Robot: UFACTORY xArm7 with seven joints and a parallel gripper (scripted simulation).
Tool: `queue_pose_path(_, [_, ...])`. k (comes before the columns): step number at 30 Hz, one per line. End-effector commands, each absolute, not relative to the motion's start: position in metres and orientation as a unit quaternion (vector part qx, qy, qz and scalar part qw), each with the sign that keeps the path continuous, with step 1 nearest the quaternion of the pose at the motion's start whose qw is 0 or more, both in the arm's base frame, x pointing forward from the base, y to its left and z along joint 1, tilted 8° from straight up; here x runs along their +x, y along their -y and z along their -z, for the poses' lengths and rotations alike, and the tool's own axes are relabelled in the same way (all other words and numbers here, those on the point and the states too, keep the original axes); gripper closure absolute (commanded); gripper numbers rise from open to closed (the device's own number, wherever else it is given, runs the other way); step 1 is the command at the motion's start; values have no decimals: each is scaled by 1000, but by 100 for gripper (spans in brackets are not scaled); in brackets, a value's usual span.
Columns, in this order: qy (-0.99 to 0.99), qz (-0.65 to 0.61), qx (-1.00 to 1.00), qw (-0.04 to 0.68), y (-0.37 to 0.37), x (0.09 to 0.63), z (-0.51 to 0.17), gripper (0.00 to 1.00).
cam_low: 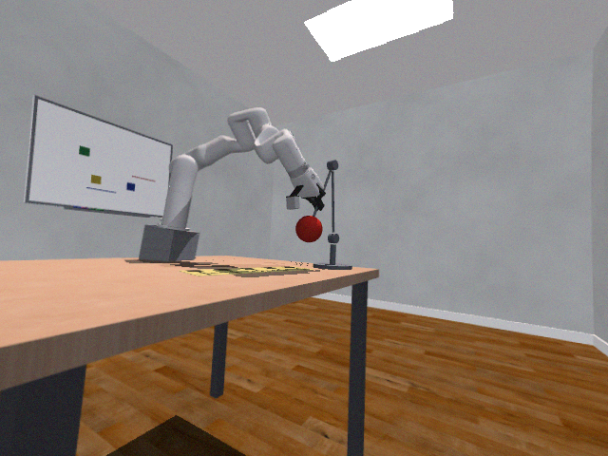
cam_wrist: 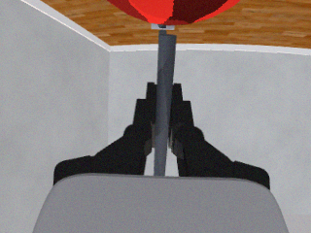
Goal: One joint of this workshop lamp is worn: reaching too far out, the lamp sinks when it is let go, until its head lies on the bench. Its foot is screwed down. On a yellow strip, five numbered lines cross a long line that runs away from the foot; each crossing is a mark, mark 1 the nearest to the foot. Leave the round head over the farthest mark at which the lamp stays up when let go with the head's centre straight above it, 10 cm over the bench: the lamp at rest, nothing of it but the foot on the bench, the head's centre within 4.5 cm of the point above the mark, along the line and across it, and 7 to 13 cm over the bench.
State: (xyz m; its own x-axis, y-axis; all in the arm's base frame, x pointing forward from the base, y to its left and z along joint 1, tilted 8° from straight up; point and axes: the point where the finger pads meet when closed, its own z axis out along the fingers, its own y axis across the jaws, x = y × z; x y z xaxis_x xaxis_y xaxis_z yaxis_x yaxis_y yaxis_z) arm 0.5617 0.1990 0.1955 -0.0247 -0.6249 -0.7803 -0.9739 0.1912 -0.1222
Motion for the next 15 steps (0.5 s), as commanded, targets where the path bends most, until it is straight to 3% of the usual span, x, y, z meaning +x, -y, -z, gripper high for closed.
queue_pose_path(1, [-678,-233,-589,374,-194,561,-194,100])
queue_pose_path(15, [-685,-229,-579,378,-174,555,-178,100])
